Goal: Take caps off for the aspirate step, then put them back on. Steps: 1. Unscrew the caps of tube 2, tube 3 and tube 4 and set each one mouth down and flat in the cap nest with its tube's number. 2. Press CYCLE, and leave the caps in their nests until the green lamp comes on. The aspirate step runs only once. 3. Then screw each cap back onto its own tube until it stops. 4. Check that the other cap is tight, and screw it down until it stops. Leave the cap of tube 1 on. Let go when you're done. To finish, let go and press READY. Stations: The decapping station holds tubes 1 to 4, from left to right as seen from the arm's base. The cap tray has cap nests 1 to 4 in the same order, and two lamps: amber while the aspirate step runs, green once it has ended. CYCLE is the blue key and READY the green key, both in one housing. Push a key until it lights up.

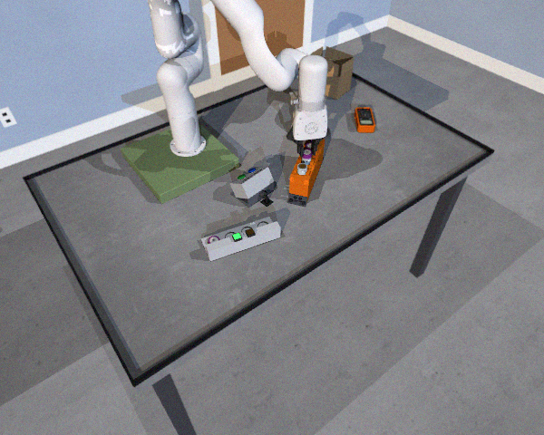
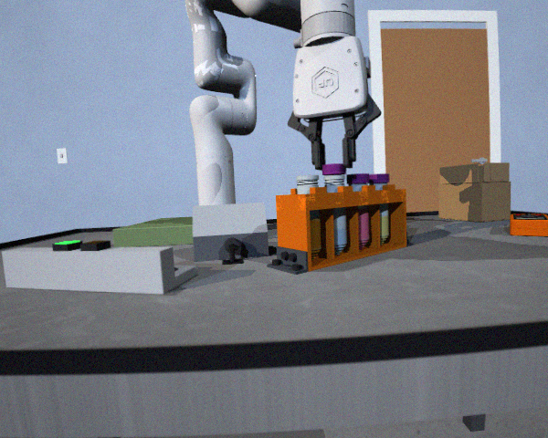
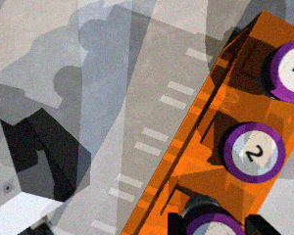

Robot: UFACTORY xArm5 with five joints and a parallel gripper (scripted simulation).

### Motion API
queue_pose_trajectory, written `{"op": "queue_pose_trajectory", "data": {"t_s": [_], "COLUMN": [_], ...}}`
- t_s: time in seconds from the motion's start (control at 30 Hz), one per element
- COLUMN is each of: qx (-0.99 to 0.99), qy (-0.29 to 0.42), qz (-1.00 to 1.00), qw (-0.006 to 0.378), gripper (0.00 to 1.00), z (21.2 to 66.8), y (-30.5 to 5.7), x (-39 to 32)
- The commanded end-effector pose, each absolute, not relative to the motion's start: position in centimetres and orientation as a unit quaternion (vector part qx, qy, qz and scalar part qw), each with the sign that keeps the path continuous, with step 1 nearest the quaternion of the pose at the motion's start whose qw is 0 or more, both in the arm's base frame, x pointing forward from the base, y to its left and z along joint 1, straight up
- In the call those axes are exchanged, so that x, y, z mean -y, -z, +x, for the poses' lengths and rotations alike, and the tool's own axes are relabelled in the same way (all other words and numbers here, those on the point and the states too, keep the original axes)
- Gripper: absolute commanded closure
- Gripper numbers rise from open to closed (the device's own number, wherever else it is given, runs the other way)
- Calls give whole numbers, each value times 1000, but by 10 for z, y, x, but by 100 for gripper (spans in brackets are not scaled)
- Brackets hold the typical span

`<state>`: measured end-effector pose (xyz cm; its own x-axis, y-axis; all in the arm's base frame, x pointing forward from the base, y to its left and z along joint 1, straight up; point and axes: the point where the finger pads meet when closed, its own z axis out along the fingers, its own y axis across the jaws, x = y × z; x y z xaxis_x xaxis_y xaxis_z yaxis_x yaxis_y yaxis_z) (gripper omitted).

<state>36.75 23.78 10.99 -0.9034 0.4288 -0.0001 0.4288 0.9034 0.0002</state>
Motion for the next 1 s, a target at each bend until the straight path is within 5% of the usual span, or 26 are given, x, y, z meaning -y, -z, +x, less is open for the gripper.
{"op": "queue_pose_trajectory", "data": {"t_s": [0.0,0.97], "qx": [-976,-976], "qy": [-2,-2], "qz": [220,220], "qw": [1,1], "gripper": [100,100], "z": [368,368], "y": [-111,-101], "x": [-238,-238]}}
